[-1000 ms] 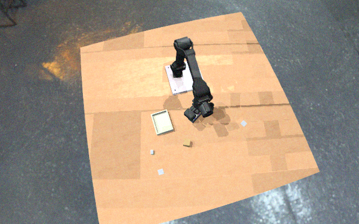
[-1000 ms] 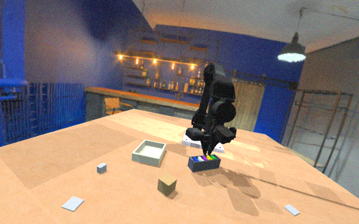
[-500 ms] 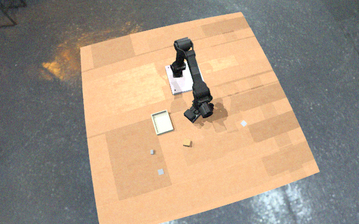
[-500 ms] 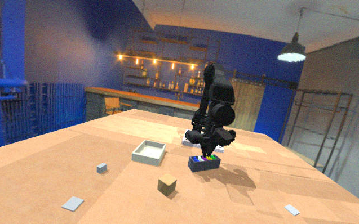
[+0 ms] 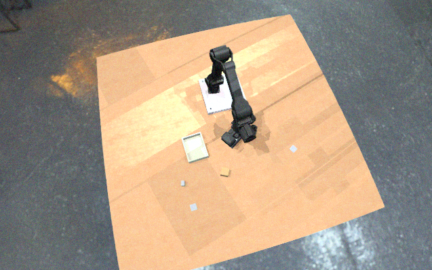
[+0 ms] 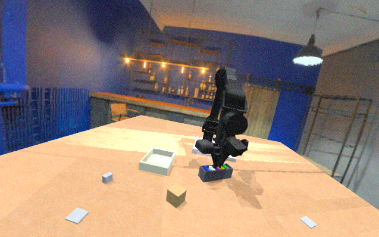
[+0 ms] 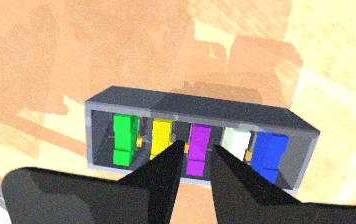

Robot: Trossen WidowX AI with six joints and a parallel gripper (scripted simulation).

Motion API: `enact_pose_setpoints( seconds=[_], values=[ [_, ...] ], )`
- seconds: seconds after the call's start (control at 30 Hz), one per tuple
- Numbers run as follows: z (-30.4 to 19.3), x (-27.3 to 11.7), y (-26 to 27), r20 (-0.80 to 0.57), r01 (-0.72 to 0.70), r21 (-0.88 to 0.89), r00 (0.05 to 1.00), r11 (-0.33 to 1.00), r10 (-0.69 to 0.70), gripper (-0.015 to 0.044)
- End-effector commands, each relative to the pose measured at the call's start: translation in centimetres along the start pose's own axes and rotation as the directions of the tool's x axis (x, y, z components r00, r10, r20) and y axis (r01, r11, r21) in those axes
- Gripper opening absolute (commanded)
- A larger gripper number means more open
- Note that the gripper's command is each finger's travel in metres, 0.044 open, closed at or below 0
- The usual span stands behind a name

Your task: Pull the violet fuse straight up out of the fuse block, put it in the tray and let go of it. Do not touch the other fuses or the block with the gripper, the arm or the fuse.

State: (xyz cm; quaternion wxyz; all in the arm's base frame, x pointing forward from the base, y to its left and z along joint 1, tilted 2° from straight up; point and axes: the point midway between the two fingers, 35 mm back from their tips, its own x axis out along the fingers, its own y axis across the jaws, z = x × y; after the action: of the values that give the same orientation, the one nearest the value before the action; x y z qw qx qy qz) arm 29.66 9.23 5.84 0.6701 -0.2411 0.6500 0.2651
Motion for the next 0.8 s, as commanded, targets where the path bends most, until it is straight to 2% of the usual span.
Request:
enact_pose_setpoints(
  seconds=[0.0, 0.2, 0.57, 0.77],
  values=[
    [-0.05, 0.46, -0.05, -0.005, 0.002, 0.004, 1.0, 1.0, -0.002, 0.0074],
    [-0.05, 0.47, -0.05, -0.005, 0.002, 0.004, 1.0, 1.0, -0.002, 0.0074],
    [-0.05, 0.36, 0.02, -0.003, -0.001, 0.0, 1.0, 1.0, 0.001, 0.0001],
    [-0.04, 0.24, 0.01, -0.003, -0.001, 0.0, 1.0, 1.0, 0.001, 0.0]
  ],
)
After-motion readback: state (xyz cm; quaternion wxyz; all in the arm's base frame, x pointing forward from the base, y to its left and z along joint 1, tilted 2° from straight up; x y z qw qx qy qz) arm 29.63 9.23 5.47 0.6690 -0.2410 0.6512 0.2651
